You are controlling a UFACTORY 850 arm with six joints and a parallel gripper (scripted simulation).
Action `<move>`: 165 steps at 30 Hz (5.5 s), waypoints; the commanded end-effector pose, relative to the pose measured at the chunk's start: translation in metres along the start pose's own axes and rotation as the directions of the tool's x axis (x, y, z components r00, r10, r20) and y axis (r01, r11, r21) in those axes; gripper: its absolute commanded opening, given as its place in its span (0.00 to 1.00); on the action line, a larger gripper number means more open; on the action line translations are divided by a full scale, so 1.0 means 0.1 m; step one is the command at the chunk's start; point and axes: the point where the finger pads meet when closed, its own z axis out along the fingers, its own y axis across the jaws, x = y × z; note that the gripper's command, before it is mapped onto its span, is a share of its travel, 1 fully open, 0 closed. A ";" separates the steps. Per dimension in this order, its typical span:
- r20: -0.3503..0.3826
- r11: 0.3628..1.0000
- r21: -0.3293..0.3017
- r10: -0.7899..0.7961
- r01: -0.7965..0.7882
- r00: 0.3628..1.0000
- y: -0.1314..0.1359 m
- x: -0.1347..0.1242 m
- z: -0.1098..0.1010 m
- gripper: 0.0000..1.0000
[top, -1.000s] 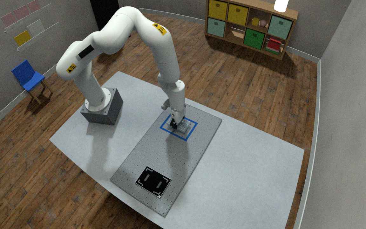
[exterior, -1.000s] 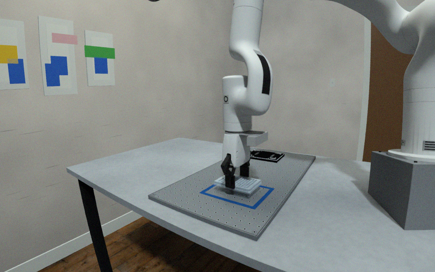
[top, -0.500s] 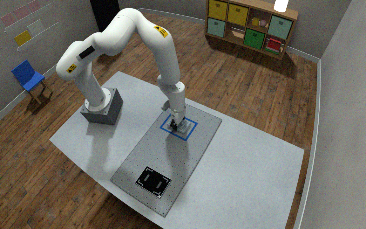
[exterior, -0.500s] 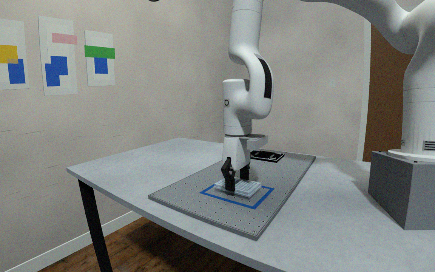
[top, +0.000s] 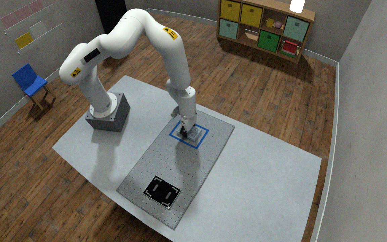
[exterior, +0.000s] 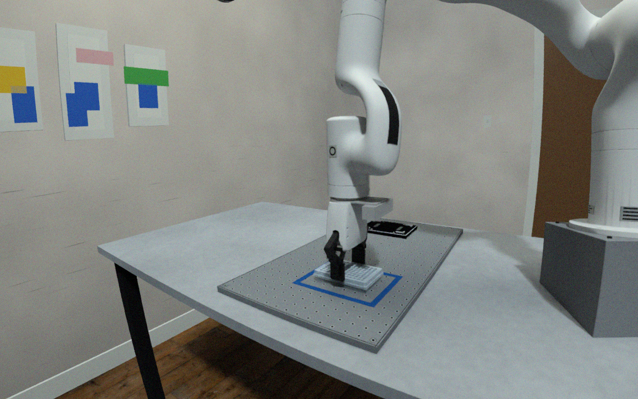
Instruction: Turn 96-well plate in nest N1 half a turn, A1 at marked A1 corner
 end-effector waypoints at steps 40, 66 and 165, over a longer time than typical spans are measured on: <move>0.002 1.000 -0.001 0.000 0.000 1.000 0.00 -0.01 0.05 0.00; 0.002 1.000 -0.001 0.000 0.000 1.000 0.00 -0.01 0.10 0.00; 0.002 1.000 -0.001 0.000 0.000 1.000 0.00 -0.01 -0.79 1.00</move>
